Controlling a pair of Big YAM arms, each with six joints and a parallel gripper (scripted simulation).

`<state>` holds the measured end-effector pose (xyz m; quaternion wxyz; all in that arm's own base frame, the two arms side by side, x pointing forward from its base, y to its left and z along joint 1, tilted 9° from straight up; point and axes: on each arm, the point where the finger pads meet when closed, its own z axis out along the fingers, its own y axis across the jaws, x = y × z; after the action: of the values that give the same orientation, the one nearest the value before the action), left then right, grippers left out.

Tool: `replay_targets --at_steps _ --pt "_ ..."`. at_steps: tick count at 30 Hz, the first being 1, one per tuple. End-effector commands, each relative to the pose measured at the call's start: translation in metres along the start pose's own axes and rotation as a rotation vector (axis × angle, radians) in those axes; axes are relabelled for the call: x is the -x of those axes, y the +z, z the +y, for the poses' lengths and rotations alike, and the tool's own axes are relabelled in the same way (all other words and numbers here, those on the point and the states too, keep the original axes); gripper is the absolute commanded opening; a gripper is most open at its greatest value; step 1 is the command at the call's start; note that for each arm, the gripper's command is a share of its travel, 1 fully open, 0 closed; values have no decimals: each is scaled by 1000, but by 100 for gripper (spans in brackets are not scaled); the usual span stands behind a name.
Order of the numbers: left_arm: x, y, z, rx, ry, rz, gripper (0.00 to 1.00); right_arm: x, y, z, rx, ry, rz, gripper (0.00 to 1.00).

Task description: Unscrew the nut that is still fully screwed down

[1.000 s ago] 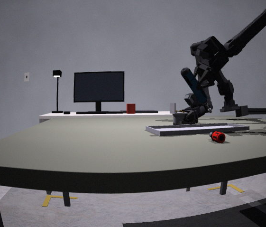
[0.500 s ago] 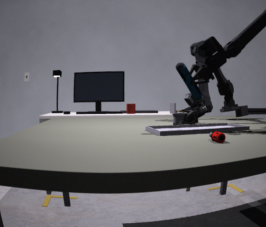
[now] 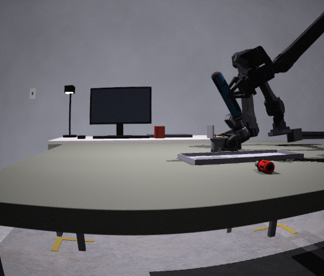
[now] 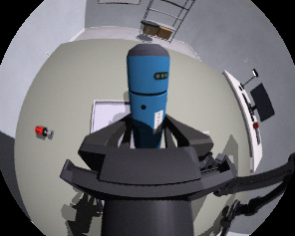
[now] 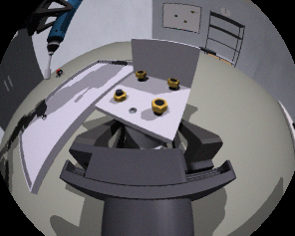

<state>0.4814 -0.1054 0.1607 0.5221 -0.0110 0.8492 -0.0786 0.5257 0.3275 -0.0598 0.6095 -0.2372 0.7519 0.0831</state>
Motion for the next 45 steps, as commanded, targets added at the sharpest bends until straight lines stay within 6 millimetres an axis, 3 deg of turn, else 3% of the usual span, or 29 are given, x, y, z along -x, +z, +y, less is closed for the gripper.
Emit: replay_targets --at_steps 1,3,5,8,11,12,17,18,19,22,25,28,31,34,35,36,39,42,45 --pt "22 -7 -12 -30 28 -76 42 -15 0 -9 -11 1 35 59" --pt "25 -9 -21 -48 46 -98 42 -15 0 -9 -11 1 35 59" --pt "47 -9 -35 -72 61 -149 42 -15 0 -9 -11 1 35 59" --pt "23 -14 -40 -89 94 -134 42 -15 0 -9 -11 1 35 59" --pt "40 -14 -57 -118 119 -185 42 -15 0 -9 -11 1 35 59" --pt "37 -13 -61 -126 129 -186 42 -15 0 -9 -11 1 35 59" --pt "43 -13 -60 -124 127 -195 42 -15 0 -9 -11 1 35 59" --pt "22 -17 -60 -128 141 -172 42 -15 0 -9 -11 1 35 59" --pt "20 -20 -63 -136 150 -178 42 -15 0 -9 -11 1 35 59" --pt "47 -24 -82 -168 168 -250 42 -15 0 -9 -11 1 35 59" --pt "20 -29 -86 -184 202 -230 42 -15 0 -9 -11 1 35 59" --pt "36 -29 -104 -211 223 -281 42 -15 0 -9 -11 1 35 59" --pt "43 -36 -108 -222 227 -307 42 -15 0 -9 -11 1 35 59" --pt "44 -36 -107 -219 227 -307 42 -15 0 -9 -11 1 35 59" --pt "23 -39 -105 -223 242 -282 42 -15 0 -9 -11 1 35 59" --pt "21 -41 -108 -230 250 -289 42 -15 0 -9 -11 1 35 59" --pt "46 -47 -128 -260 262 -362 42 -15 0 -9 -11 1 35 59" --pt "20 -54 -129 -276 295 -345 42 -15 0 -9 -11 1 35 59" --pt "39 -58 -148 -301 309 -406 42 -15 0 -9 -11 1 35 59"
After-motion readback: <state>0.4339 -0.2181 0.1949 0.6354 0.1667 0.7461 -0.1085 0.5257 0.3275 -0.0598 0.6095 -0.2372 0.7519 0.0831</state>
